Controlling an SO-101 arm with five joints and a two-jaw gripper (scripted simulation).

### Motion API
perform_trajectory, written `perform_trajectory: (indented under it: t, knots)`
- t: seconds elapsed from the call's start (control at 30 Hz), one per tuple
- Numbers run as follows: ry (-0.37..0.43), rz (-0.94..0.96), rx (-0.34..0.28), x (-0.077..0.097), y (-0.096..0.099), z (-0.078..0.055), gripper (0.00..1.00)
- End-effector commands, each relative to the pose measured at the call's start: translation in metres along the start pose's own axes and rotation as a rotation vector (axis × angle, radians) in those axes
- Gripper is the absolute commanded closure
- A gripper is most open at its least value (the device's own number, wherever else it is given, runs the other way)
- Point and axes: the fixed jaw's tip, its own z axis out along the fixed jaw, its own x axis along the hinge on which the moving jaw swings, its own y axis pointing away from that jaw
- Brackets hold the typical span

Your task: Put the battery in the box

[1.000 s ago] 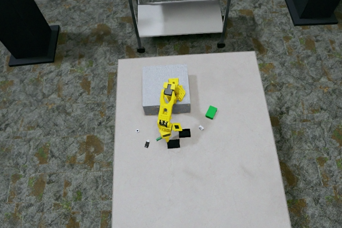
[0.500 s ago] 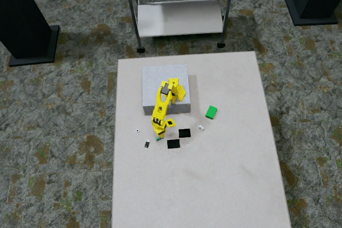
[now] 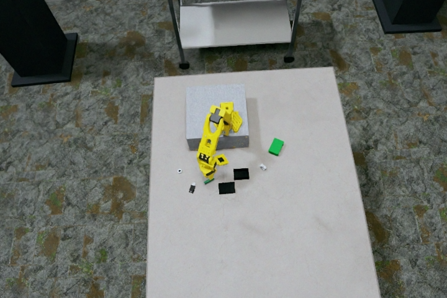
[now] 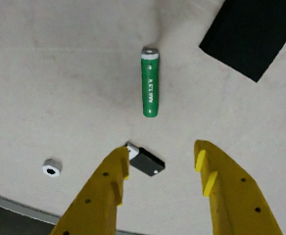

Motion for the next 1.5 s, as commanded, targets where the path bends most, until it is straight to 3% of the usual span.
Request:
perform_trajectory:
  t: [0.0,1.47]
  knots:
    - [0.007,0.001,0.007,0.0007,0.0015,-0.0012,0.85]
    - [0.007,0.0,0.007,0.0028,-0.0026,-0.0007,0.85]
